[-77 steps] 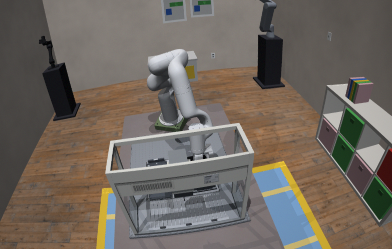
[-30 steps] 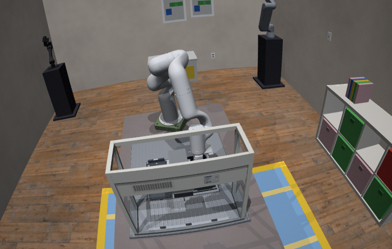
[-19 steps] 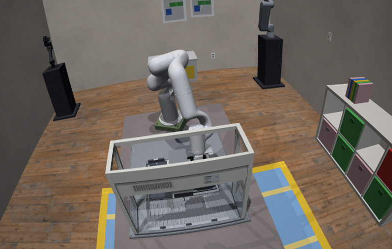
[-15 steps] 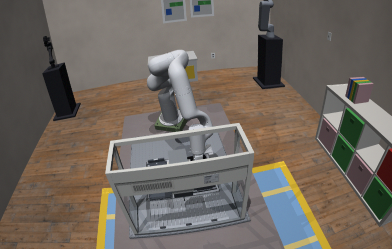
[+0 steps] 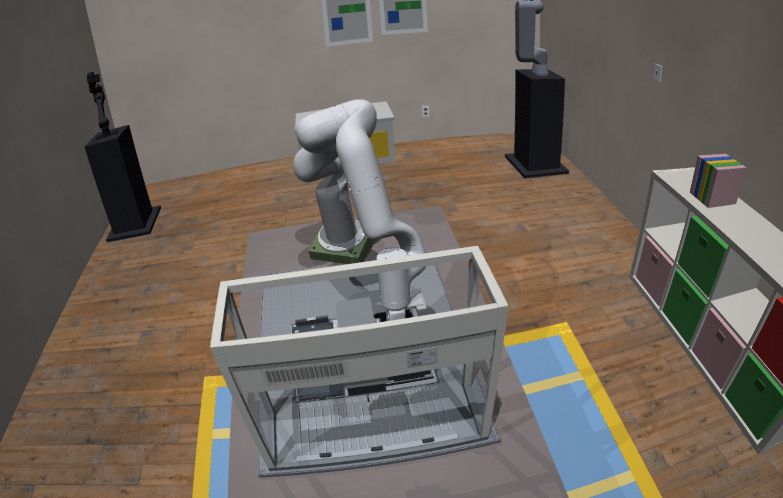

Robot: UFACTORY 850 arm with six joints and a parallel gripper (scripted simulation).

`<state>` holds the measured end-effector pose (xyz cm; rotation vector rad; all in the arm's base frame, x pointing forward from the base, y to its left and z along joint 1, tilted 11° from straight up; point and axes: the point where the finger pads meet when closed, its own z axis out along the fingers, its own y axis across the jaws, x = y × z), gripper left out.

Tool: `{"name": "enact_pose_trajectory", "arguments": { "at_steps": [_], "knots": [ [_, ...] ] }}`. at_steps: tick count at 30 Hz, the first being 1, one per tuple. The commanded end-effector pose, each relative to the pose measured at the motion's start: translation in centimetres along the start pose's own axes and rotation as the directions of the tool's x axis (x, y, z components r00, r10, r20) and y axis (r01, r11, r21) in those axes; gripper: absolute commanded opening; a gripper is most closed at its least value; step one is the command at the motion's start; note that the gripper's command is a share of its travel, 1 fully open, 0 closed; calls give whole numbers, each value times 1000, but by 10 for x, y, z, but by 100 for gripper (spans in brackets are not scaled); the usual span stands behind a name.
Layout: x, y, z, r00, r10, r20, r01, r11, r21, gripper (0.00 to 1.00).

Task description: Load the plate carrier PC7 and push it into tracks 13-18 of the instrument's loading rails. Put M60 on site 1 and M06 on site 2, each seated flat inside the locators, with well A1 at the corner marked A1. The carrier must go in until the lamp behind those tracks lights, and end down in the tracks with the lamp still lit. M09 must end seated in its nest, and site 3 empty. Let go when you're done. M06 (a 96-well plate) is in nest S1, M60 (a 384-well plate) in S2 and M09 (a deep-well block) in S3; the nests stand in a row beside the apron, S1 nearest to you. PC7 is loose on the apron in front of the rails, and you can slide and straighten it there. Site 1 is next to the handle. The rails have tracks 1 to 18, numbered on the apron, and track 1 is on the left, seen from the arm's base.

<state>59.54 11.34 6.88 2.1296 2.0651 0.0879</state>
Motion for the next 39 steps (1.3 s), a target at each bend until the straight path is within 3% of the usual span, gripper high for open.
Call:
{"name": "enact_pose_trajectory", "arguments": {
  "at_steps": [1, 39],
  "knots": [
    [0, 1, -1, 1000, 0, 0, 0, 1000, -2, 0],
    [0, 1, -21, 1000, 0, -1, 0, 1000, -2, 0]
  ]
}}
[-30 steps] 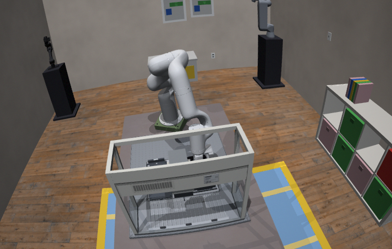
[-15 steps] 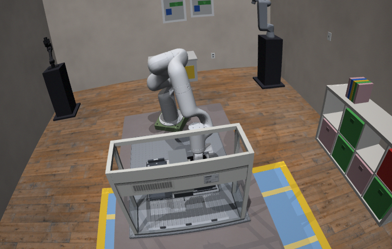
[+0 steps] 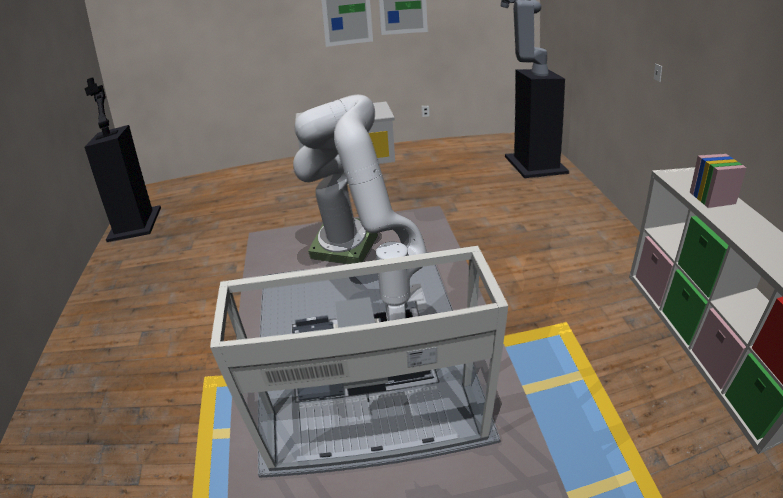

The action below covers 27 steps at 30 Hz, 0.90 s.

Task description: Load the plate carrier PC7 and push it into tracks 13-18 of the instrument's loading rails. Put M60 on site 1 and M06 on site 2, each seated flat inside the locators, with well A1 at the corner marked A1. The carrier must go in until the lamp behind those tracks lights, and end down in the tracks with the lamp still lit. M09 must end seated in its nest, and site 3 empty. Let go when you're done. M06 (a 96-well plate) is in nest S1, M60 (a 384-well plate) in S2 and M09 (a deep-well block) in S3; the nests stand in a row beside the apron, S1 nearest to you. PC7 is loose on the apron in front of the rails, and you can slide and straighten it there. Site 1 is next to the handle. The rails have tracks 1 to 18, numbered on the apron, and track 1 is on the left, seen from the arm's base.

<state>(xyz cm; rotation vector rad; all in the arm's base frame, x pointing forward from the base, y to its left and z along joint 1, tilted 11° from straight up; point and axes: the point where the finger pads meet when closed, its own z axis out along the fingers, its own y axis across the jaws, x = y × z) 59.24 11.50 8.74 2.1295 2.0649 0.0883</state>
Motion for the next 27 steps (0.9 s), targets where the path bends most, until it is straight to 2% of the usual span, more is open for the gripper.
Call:
{"name": "enact_pose_trajectory", "arguments": {
  "at_steps": [1, 6, 27],
  "knots": [
    [0, 1, -2, 1000, 0, 0, 0, 1000, -1, 0],
    [0, 1, -2, 1000, 0, -1, 0, 1000, -1, 0],
    [0, 1, -34, 1000, 0, -1, 0, 1000, -1, 0]
  ]
}}
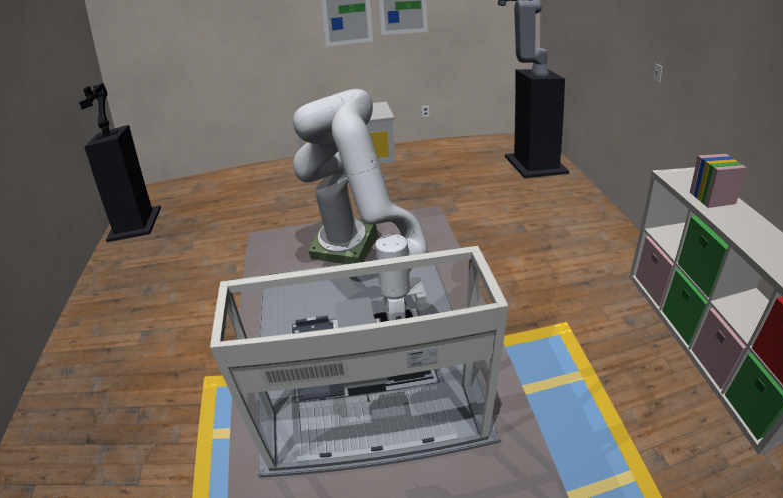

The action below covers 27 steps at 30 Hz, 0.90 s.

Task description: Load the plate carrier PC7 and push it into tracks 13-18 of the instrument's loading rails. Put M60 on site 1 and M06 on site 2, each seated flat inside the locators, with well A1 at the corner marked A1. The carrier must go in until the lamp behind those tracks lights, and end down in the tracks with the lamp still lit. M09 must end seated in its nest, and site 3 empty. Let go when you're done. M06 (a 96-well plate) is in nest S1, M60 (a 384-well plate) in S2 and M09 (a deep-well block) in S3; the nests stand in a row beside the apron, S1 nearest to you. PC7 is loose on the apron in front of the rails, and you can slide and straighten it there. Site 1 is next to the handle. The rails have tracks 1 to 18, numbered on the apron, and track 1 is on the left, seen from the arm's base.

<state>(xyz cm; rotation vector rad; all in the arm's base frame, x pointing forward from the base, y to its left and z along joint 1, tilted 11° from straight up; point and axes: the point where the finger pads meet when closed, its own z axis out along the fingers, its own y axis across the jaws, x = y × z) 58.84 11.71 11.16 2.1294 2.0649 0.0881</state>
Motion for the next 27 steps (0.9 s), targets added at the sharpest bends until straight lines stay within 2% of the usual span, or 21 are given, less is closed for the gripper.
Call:
{"name": "enact_pose_trajectory", "arguments": {
  "at_steps": [1, 27],
  "knots": [
    [0, 1, -11, 1000, 0, -1, 0, 1000, -1, 0],
    [0, 1, -47, 1000, 0, -1, 0, 1000, -1, 0]
  ]
}}
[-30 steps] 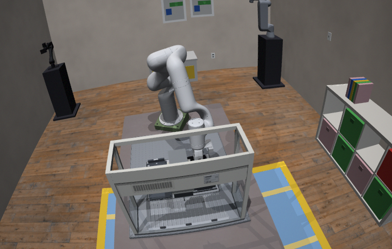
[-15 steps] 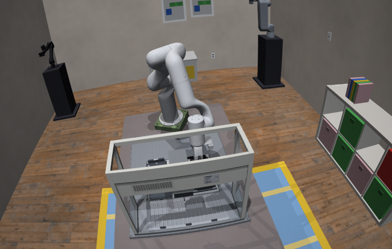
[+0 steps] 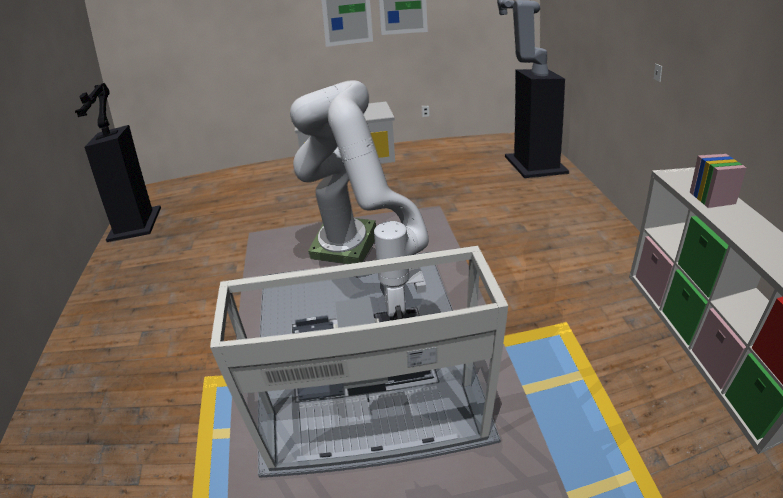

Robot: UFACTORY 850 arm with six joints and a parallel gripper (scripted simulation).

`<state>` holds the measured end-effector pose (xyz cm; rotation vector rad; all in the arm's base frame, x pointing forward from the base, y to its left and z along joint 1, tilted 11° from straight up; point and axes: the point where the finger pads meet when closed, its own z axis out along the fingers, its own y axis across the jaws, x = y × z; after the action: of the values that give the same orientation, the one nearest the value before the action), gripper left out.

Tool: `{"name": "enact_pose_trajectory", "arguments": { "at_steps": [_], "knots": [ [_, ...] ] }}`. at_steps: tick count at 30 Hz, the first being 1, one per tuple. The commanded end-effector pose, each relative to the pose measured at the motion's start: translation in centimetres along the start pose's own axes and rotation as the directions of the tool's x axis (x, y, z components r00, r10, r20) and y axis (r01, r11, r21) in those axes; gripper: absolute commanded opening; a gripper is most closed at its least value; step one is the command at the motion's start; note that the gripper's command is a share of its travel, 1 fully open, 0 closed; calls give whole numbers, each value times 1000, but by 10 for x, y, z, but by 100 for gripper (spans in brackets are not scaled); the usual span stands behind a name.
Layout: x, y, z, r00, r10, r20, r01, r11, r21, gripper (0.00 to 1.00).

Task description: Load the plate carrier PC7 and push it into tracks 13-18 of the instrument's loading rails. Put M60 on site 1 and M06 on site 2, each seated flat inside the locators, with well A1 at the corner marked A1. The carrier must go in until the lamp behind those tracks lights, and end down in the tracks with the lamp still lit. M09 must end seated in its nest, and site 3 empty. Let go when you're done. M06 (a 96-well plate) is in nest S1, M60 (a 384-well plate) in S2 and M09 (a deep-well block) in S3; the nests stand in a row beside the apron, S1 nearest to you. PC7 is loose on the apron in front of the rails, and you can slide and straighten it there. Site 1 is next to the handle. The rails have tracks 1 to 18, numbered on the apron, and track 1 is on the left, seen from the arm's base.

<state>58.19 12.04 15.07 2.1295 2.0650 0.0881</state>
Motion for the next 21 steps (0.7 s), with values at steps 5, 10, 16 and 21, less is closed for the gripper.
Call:
{"name": "enact_pose_trajectory", "arguments": {
  "at_steps": [5, 10, 16, 21],
  "knots": [
    [0, 1, -16, 1000, 0, -1, 0, 1000, -2, 0],
    [0, 1, -24, 1000, 0, -1, 0, 1000, -2, 0],
    [0, 1, -29, 1000, 0, -1, 0, 1000, -2, 0],
    [0, 1, -29, 1000, 0, -1, 0, 1000, -2, 0]
  ]
}}
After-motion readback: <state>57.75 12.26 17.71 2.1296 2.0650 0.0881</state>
